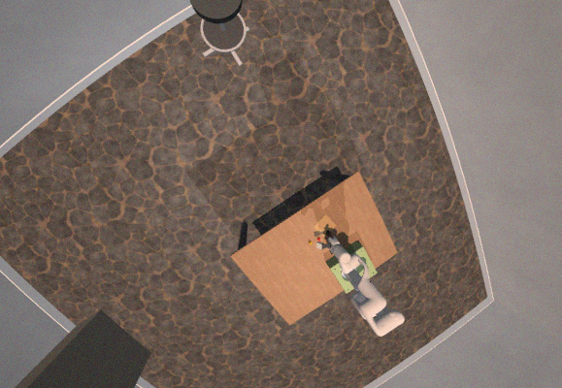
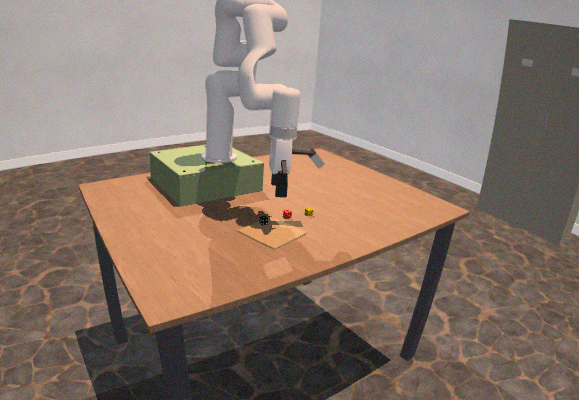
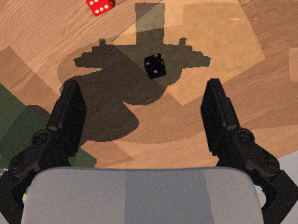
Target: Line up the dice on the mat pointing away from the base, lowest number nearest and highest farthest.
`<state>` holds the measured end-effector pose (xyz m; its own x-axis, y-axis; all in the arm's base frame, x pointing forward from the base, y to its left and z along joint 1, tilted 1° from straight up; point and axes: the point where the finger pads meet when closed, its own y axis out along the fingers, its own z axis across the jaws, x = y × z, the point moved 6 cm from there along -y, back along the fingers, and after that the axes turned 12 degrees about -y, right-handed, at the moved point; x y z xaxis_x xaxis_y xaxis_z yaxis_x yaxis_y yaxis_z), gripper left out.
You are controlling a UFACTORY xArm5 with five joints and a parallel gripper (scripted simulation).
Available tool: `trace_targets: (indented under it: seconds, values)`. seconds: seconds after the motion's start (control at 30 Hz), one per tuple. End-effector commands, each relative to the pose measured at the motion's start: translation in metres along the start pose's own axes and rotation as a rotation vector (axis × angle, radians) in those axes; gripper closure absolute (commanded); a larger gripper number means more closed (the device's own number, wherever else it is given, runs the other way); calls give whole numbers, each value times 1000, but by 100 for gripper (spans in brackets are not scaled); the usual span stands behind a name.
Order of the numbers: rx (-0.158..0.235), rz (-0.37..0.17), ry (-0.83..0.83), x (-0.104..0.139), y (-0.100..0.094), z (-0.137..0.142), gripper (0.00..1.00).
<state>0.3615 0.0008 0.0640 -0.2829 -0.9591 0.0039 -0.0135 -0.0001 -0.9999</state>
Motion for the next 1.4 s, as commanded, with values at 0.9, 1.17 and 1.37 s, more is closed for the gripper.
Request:
trace_targets:
  seconds: [0.9, 1.17, 1.37]
  values:
    - [5, 1, 950, -99, 9, -27, 0]
    - [6, 2, 1099, -115, 11, -34, 0]
    - [6, 2, 1147, -119, 12, -37, 0]
